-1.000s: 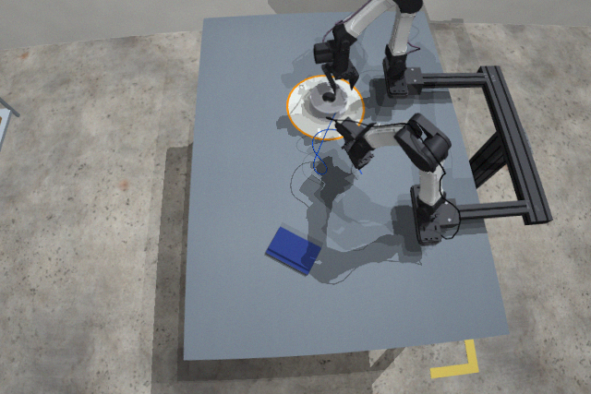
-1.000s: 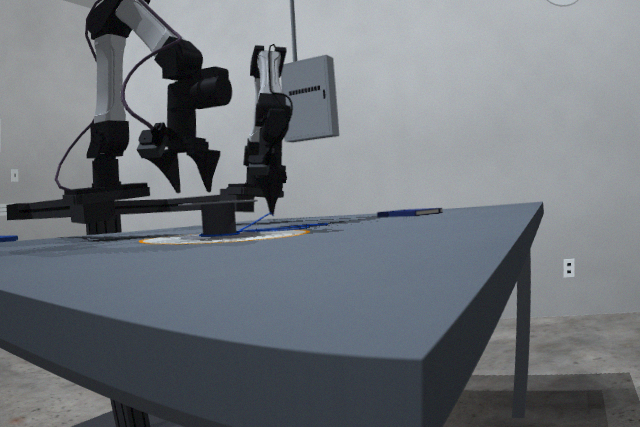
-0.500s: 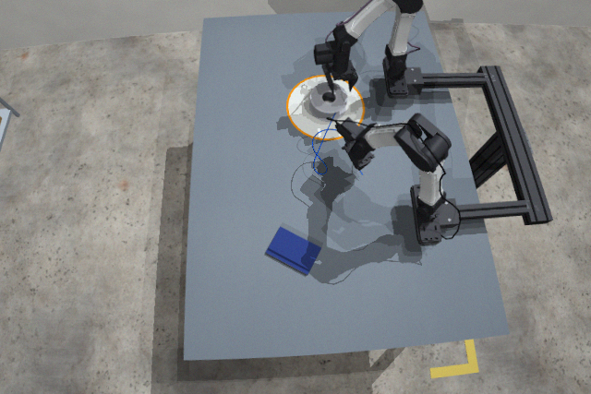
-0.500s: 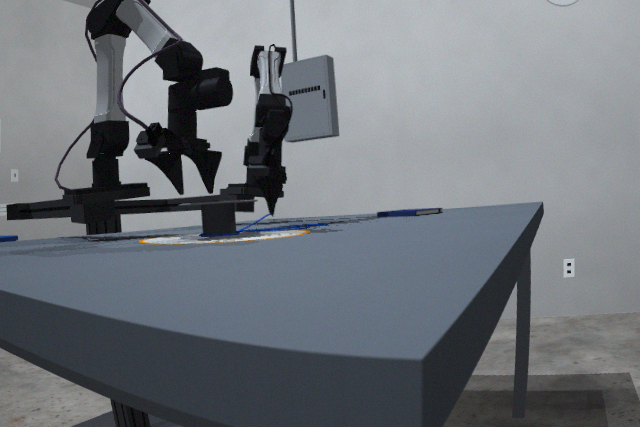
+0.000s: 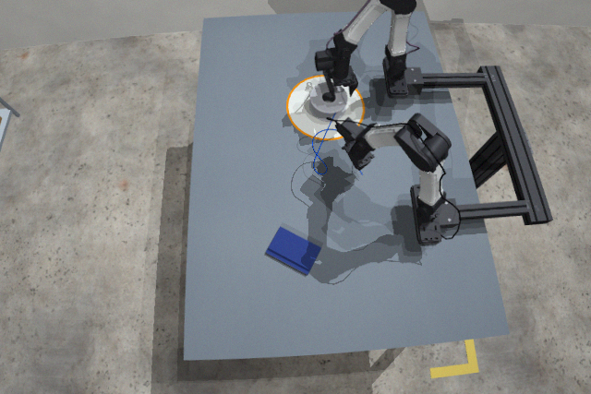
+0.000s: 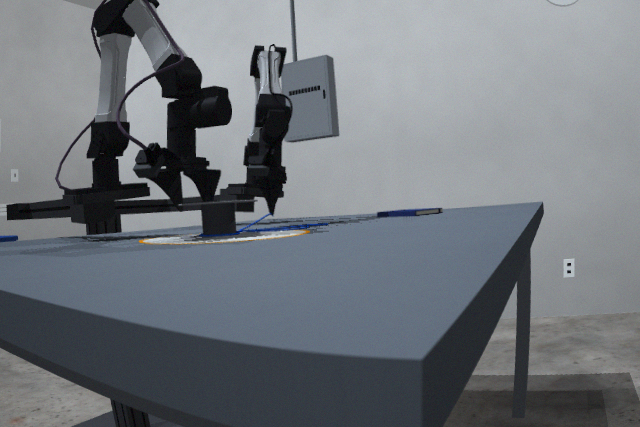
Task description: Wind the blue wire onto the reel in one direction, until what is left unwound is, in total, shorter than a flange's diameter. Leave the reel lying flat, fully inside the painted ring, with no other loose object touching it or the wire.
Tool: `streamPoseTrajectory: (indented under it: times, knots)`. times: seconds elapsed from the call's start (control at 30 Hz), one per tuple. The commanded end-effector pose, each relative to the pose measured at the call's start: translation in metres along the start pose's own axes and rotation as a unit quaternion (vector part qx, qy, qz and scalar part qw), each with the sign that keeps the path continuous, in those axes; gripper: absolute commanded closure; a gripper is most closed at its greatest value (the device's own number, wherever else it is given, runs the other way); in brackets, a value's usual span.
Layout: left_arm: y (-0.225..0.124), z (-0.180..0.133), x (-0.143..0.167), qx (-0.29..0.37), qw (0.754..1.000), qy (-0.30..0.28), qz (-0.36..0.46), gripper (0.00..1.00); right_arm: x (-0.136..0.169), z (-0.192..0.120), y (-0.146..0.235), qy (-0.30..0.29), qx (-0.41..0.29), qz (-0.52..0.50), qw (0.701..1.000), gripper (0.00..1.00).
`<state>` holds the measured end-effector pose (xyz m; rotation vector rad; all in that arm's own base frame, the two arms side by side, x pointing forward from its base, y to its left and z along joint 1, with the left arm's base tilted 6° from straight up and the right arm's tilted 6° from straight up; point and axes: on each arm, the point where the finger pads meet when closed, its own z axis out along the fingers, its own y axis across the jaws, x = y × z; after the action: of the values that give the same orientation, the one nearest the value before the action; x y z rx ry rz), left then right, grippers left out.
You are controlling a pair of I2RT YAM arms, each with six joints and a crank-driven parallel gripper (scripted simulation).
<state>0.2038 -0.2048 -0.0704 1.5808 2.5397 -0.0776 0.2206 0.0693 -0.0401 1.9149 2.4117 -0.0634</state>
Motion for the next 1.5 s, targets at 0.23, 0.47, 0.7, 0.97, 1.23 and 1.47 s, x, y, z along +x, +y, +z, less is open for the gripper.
streamPoseTrajectory:
  times: [0.23,0.47,0.7,0.97,1.23,1.47]
  knots:
    - [0.002,-0.006,-0.013,-0.007,1.000,-0.017,0.008,1.00,-0.004,-0.003,0.012,-0.005,-0.020,0.002,1.000,0.23]
    - [0.003,-0.007,-0.014,-0.007,1.000,-0.017,0.008,1.00,-0.004,-0.004,0.012,-0.005,-0.020,0.002,1.000,0.32]
    - [0.003,-0.007,-0.016,-0.007,1.000,-0.015,0.009,1.00,-0.004,-0.004,0.012,-0.005,-0.020,0.002,1.000,0.43]
    - [0.003,-0.007,-0.017,-0.008,1.000,-0.014,0.006,1.00,-0.005,0.002,0.013,-0.005,-0.020,-0.006,1.000,0.50]
    - [0.003,-0.006,-0.016,-0.008,1.000,-0.012,0.004,1.00,-0.017,0.002,0.015,-0.007,-0.020,-0.097,0.995,0.50]
    - [0.003,-0.006,-0.016,-0.013,1.000,0.005,-0.003,1.00,-0.051,0.001,0.029,-0.011,-0.017,-0.323,0.946,0.50]
